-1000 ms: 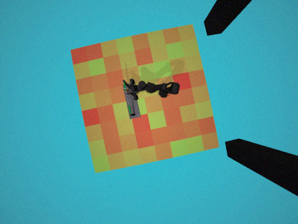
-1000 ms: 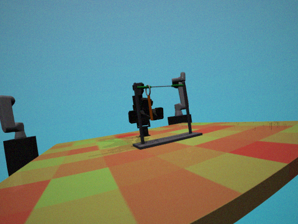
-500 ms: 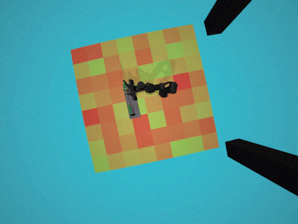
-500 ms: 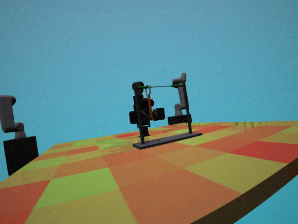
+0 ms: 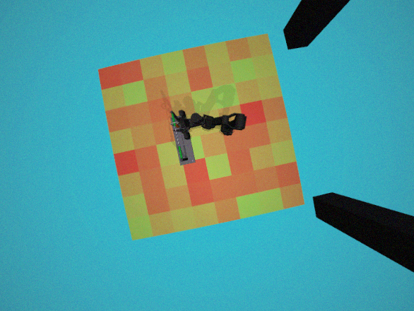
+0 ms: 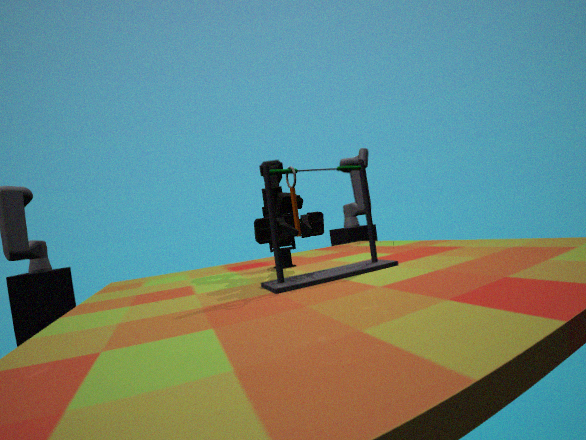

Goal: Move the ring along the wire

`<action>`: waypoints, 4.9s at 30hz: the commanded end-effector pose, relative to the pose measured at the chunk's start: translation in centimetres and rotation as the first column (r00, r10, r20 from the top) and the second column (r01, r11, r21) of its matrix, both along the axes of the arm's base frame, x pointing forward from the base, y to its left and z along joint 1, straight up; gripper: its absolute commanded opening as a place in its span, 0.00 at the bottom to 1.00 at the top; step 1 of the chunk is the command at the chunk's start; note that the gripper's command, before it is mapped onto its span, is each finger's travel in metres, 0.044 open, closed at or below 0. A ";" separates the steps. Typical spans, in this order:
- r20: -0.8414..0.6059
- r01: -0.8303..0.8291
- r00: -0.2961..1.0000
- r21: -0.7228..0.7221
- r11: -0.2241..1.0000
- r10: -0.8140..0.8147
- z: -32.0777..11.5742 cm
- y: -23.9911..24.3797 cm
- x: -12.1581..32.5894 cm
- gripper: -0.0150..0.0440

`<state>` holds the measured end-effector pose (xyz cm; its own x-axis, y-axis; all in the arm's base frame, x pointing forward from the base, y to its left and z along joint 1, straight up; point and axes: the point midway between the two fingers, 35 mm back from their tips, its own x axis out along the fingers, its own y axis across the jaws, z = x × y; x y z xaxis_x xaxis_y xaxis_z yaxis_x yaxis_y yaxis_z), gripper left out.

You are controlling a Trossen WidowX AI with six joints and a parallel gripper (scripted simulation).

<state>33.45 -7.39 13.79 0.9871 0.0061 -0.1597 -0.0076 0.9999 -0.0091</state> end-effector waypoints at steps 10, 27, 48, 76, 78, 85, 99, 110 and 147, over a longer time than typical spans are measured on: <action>0.000 0.000 1.000 0.000 1.000 0.000 0.0 0.0 0.0 0.12; 0.001 -0.002 1.000 0.002 1.000 0.002 1.3 -0.1 0.0 0.00; 0.001 -0.002 1.000 0.002 1.000 0.002 1.6 -0.1 0.0 0.00; -0.002 -0.003 1.000 0.003 1.000 0.003 1.6 1.0 0.0 0.00; -0.003 -0.003 1.000 0.003 1.000 0.003 1.6 1.2 0.0 0.00; -0.004 -0.004 1.000 0.003 1.000 0.004 1.6 1.9 0.0 0.00; -0.006 -0.005 1.000 0.004 1.000 0.005 1.6 3.3 0.0 0.00; -0.006 -0.006 1.000 0.006 1.000 0.006 1.6 4.4 0.0 0.00; -0.008 -0.008 1.000 0.009 1.000 0.008 1.6 8.1 0.0 0.00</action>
